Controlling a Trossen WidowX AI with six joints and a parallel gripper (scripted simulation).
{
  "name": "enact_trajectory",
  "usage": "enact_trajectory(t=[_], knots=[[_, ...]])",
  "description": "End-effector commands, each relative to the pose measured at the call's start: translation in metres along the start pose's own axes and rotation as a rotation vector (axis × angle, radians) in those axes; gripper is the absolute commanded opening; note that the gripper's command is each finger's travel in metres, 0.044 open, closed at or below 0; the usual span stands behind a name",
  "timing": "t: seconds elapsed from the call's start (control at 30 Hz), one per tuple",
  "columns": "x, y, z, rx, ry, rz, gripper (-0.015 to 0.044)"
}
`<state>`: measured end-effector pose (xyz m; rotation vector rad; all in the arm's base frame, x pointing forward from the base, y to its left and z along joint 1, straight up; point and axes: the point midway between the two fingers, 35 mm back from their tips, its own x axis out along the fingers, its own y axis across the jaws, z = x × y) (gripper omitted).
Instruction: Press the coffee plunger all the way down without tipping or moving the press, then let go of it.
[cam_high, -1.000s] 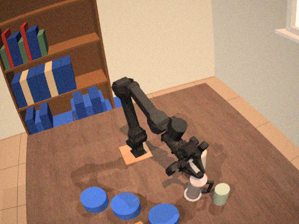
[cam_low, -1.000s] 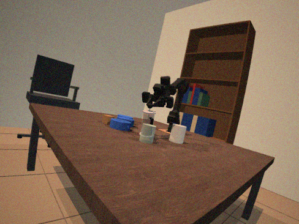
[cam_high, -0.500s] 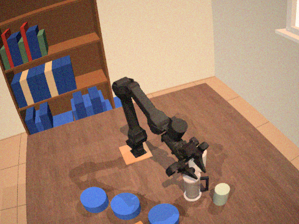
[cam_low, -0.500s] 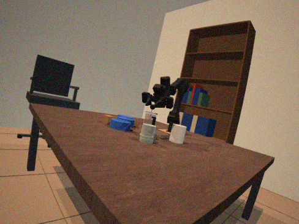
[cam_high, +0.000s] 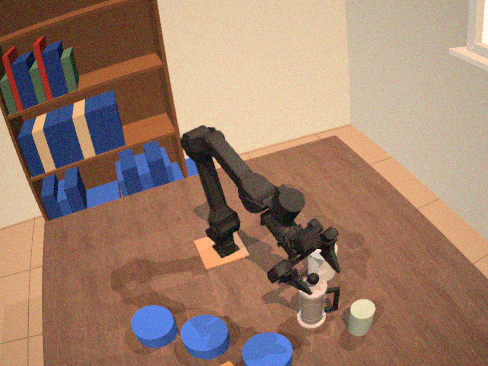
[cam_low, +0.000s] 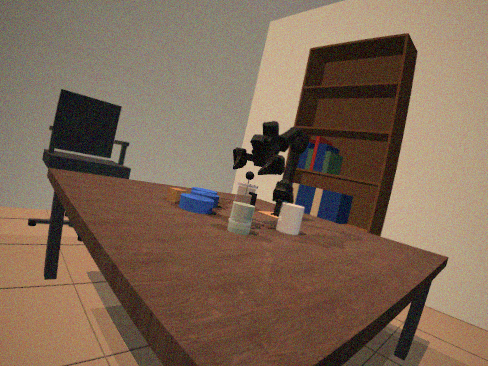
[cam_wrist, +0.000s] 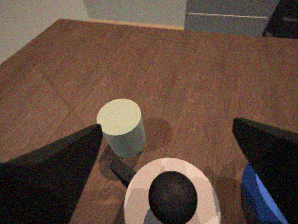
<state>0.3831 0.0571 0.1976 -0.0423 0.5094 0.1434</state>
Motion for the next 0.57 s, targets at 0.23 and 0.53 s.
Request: enact_trajectory(t=[0.23,0.53], knots=[[-0.06,-0.002,0.036,0.005,-0.01,-0.002,0.044],[-0.06,-0.002,0.037,0.005,-0.01,-0.002,0.044]])
